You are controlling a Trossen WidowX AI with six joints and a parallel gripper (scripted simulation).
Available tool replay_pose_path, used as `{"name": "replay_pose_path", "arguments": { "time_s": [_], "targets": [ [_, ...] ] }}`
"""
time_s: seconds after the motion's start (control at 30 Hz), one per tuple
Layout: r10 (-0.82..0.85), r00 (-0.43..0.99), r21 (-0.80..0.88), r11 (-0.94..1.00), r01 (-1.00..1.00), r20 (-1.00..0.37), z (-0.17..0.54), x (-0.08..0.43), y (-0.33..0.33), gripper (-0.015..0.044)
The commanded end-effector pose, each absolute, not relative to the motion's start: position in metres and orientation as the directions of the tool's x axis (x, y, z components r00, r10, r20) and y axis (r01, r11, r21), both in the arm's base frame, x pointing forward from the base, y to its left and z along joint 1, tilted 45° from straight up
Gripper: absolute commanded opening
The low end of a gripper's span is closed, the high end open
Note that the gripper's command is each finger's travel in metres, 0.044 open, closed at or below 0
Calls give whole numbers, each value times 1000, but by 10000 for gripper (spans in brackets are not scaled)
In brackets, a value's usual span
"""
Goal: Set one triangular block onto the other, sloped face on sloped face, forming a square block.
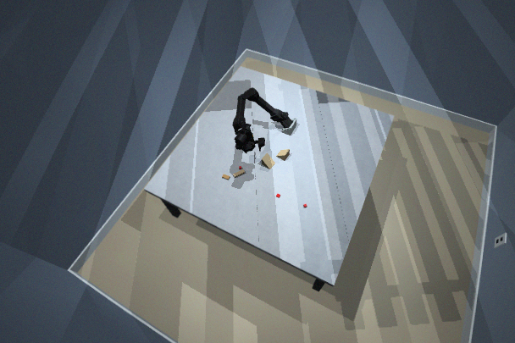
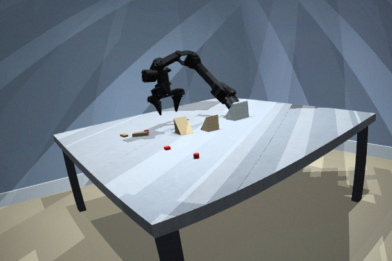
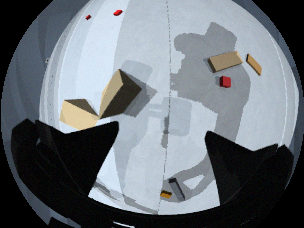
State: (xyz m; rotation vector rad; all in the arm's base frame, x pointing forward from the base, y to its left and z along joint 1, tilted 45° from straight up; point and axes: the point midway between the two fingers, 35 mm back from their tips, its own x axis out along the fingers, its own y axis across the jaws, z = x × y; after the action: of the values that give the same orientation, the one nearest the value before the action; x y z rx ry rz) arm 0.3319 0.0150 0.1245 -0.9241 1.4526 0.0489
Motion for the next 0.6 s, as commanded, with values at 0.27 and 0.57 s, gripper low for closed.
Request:
{"name": "replay_pose_path", "arguments": {
  "time_s": [0.27, 0.57],
  "targets": [
    [-695, 123, -134, -39, -990, -709, 73, 303, 100, 440],
    [-694, 123, -134, -39, -990, -709, 70, 305, 98, 440]
  ]
}}
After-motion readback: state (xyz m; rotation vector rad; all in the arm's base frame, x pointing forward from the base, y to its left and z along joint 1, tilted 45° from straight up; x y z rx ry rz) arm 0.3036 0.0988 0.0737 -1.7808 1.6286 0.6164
